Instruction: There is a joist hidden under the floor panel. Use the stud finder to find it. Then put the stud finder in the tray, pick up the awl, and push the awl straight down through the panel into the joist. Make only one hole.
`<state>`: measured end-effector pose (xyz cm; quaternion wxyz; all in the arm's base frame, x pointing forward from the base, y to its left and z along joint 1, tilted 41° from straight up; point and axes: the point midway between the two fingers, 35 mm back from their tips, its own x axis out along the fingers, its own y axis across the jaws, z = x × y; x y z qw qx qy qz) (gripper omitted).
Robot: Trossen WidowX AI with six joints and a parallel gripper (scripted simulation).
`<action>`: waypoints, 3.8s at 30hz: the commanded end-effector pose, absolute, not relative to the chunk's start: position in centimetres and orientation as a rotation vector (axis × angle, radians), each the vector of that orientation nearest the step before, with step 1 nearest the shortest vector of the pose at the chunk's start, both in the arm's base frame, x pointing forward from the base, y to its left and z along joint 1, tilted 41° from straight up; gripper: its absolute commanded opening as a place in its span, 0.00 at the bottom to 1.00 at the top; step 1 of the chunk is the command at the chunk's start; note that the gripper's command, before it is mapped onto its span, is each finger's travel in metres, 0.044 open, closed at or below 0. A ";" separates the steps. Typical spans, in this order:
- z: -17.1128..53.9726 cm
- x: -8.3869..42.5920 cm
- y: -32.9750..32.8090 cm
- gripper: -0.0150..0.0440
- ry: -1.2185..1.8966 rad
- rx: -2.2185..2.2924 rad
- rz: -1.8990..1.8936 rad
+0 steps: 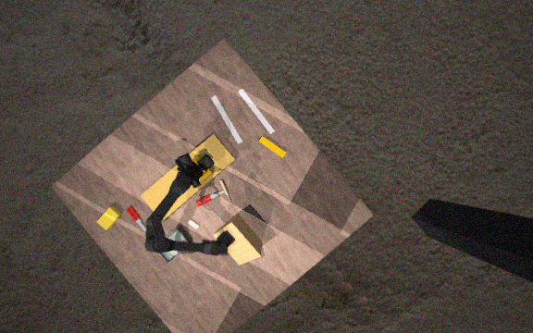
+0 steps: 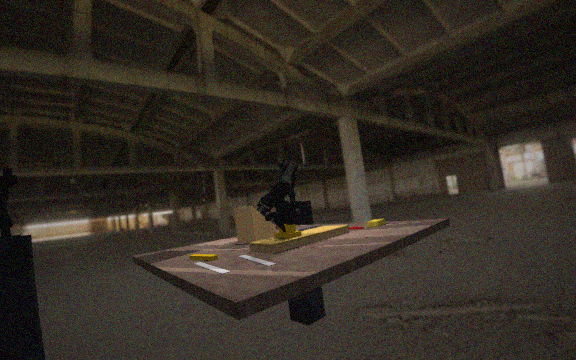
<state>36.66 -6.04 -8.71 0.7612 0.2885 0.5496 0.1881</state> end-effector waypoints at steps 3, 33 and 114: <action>-7.7 36.7 -4.7 0.25 1.195 0.634 0.417; -4.0 36.9 -0.3 0.25 1.195 0.637 0.419; 6.3 37.4 11.4 0.25 1.193 0.645 0.425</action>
